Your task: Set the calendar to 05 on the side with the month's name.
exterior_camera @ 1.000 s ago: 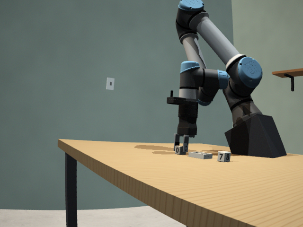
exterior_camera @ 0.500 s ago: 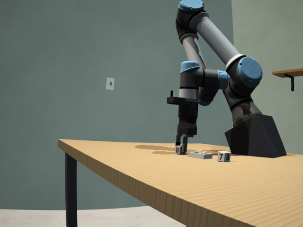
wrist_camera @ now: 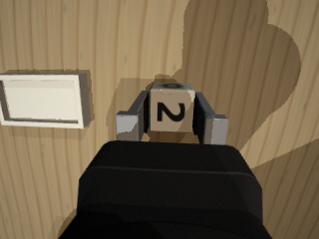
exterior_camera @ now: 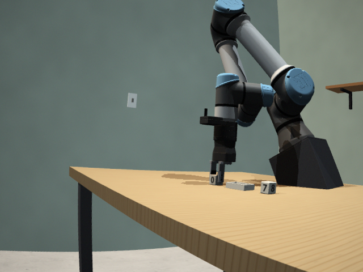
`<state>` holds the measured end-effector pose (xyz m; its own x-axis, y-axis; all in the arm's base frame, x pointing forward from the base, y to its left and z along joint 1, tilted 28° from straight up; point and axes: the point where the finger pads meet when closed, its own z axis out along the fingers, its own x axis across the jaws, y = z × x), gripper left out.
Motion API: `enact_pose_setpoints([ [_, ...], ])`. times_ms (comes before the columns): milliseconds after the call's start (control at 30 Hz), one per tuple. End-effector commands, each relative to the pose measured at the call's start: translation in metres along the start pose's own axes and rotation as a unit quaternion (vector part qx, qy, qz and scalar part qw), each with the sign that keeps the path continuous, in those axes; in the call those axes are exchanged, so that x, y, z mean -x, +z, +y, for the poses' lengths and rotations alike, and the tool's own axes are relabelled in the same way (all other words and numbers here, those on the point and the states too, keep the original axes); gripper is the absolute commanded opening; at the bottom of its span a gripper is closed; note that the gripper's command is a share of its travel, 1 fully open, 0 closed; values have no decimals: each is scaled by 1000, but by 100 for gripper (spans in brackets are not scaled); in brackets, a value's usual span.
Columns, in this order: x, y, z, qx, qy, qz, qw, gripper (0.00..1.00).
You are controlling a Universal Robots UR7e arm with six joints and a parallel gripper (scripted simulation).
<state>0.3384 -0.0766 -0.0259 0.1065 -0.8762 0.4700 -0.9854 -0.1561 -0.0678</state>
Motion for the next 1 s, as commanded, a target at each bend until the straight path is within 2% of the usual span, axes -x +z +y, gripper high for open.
enact_pose_setpoints([
  [0, 0, 0, 0, 0, 0, 0, 1000, 60],
  [700, 0, -1, 0, 0, 0, 0, 1000, 60],
  [967, 0, -8, 0, 0, 0, 0, 1000, 60],
])
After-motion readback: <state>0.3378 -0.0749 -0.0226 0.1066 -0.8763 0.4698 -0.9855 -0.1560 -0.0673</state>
